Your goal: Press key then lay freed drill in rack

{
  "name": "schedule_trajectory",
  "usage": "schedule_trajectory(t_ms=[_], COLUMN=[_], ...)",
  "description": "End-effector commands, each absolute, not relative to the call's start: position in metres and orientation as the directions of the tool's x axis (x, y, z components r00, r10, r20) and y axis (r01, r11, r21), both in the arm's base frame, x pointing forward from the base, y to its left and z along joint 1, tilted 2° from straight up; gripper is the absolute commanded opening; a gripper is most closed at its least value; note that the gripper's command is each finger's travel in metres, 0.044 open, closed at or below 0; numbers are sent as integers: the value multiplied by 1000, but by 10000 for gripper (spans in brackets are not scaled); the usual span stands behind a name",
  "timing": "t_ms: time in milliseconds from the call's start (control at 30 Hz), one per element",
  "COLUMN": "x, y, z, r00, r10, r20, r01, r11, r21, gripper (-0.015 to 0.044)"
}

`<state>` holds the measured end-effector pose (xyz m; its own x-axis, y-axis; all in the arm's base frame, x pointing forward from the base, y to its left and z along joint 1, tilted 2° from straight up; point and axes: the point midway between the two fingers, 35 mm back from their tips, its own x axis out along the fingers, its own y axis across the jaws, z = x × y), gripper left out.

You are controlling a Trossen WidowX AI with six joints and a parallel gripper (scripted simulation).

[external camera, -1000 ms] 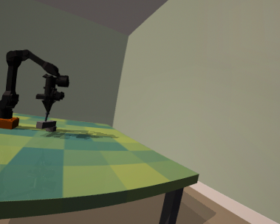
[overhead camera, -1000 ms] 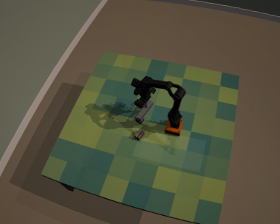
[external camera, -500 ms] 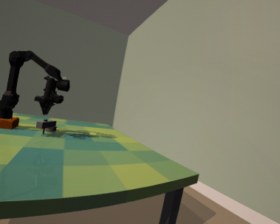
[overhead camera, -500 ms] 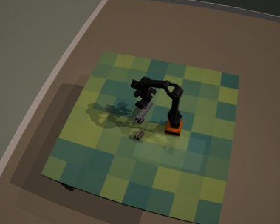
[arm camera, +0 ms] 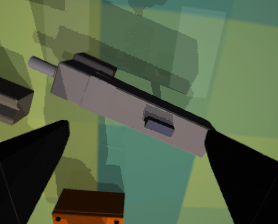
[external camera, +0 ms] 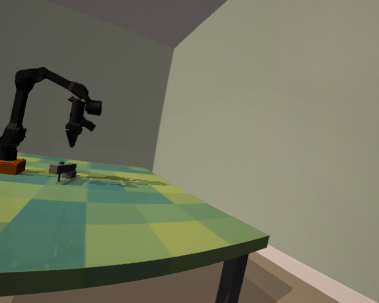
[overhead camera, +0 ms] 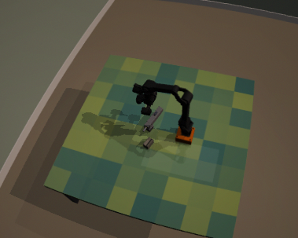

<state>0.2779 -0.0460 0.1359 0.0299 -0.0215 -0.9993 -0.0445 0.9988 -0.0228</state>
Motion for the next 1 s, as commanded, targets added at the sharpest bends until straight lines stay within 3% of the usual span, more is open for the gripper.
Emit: schedule_trajectory(t_ms=[0, 300, 967], x=[293, 297, 297], y=[7, 76, 77], z=[93, 46, 45], r00=[1, -1, -1], r10=[-9, -5, -5], r20=[-1000, -1000, -1000], r01=[-551, -949, -954], r11=[834, 316, 301], r21=[-8, 0, 0], gripper=[440, 440, 440])
